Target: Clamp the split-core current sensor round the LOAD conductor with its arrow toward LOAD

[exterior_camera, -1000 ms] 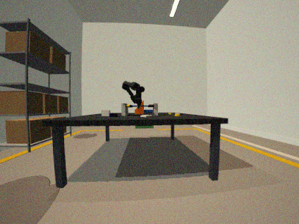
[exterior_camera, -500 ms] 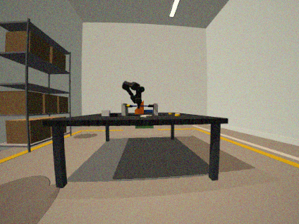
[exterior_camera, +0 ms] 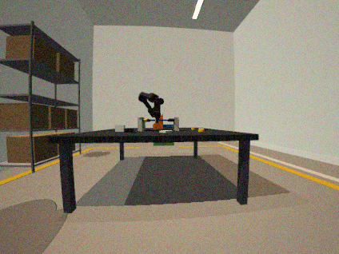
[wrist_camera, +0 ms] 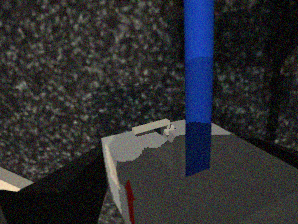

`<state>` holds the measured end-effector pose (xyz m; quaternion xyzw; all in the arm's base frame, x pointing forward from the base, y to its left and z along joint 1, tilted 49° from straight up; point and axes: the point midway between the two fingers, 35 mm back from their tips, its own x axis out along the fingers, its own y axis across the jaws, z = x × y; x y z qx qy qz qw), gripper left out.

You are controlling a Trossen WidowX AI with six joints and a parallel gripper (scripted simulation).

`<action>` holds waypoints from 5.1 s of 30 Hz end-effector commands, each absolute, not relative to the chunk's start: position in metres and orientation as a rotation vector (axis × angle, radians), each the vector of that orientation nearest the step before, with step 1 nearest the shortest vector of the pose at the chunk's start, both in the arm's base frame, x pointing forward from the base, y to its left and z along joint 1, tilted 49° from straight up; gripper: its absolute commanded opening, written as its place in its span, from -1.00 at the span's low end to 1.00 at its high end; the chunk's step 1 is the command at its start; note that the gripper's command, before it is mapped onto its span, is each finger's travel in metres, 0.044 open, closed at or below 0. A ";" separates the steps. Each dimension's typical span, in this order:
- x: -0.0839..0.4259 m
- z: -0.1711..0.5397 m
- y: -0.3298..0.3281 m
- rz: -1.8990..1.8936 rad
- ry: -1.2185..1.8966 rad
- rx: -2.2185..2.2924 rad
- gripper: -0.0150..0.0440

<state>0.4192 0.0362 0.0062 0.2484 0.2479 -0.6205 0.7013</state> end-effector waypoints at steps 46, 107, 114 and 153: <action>0.420 0.007 0.037 -1.378 0.549 0.555 -0.49; 0.415 -0.003 0.024 -1.512 0.598 0.525 -0.14; 0.415 -0.003 0.024 -1.512 0.598 0.525 0.38; 0.415 -0.004 0.024 -1.513 0.599 0.524 0.20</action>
